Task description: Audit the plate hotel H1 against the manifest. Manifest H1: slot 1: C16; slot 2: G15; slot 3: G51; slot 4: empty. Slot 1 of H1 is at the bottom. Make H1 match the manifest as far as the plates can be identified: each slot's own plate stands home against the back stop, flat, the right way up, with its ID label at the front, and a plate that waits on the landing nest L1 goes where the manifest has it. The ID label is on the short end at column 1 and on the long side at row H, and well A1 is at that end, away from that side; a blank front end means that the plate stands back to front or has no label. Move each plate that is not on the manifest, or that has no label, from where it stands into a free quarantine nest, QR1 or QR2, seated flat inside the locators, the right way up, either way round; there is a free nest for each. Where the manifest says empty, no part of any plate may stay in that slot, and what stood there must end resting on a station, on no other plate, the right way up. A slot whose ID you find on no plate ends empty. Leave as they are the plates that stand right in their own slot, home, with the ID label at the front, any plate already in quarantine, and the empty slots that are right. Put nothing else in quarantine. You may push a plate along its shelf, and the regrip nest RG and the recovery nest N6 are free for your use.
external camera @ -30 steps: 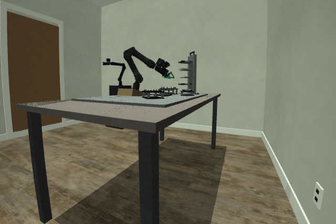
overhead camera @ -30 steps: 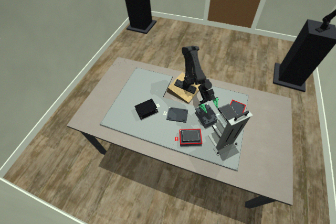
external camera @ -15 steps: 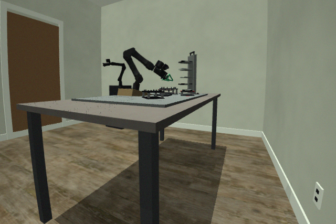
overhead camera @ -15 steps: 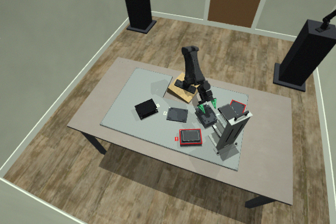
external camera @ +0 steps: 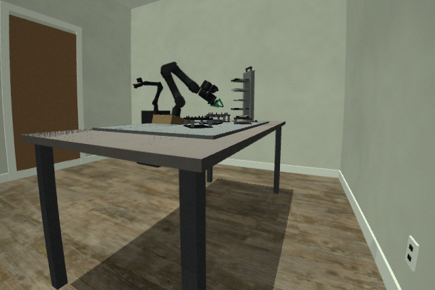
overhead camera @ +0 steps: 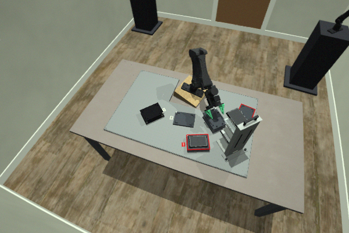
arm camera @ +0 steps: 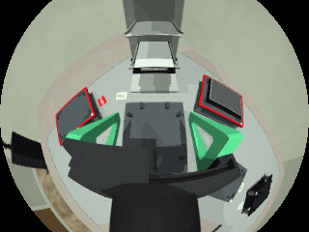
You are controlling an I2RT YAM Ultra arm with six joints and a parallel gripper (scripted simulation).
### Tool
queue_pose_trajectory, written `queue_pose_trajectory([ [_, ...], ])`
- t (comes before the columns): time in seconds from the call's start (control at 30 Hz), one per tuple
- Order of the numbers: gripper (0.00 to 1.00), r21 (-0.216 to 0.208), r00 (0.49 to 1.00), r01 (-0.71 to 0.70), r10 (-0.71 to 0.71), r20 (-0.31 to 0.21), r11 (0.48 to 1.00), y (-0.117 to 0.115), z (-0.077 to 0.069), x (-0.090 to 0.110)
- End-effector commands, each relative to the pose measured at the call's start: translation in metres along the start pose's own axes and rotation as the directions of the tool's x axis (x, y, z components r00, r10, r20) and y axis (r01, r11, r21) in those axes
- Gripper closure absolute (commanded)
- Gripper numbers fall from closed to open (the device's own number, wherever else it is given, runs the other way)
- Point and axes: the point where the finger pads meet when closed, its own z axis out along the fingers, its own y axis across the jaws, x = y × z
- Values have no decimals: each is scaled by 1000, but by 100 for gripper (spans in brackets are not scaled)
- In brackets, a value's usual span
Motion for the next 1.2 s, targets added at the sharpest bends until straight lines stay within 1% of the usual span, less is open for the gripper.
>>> queue_pose_trajectory([
  [0.0,0,-5,997,7,-7,77,1000,4,6,-27],
  [0.23,0,-5,997,7,-7,77,1000,4,18,-24],
  [0.37,0,-3,997,7,-7,77,1000,3,20,-24],
  [0.43,0,-3,997,7,-7,77,1000,3,20,-24],
  [0.5,0,-4,996,9,-8,93,1000,4,18,-28],
  [1.17,0,-5,996,9,-9,94,1000,4,17,-29],
])
